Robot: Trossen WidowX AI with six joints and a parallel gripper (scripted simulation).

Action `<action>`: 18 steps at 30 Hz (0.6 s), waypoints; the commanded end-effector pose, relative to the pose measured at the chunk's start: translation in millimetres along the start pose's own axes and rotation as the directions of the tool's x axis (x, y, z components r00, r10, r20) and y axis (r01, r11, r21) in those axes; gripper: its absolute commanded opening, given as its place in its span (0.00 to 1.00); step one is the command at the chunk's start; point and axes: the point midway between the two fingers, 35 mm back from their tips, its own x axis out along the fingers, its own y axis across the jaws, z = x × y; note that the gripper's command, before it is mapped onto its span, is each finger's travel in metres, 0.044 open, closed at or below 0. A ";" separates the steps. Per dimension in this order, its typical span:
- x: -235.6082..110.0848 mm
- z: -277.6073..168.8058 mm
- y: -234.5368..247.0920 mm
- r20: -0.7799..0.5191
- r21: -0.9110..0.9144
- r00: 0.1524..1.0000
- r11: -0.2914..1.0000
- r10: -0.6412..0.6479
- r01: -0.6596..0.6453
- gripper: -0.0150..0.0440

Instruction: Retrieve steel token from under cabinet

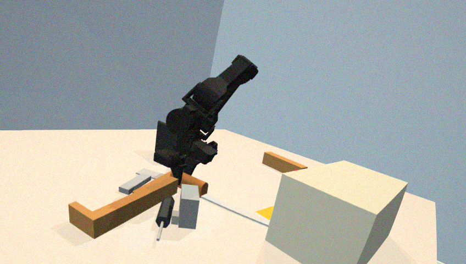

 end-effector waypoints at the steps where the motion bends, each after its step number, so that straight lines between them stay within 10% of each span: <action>1: -0.5 0.0 -0.4 0.001 0.030 1.000 1.000 0.000 0.000 0.25; 18: 1.5 -0.1 -0.4 0.001 0.016 1.000 1.000 0.000 0.000 0.71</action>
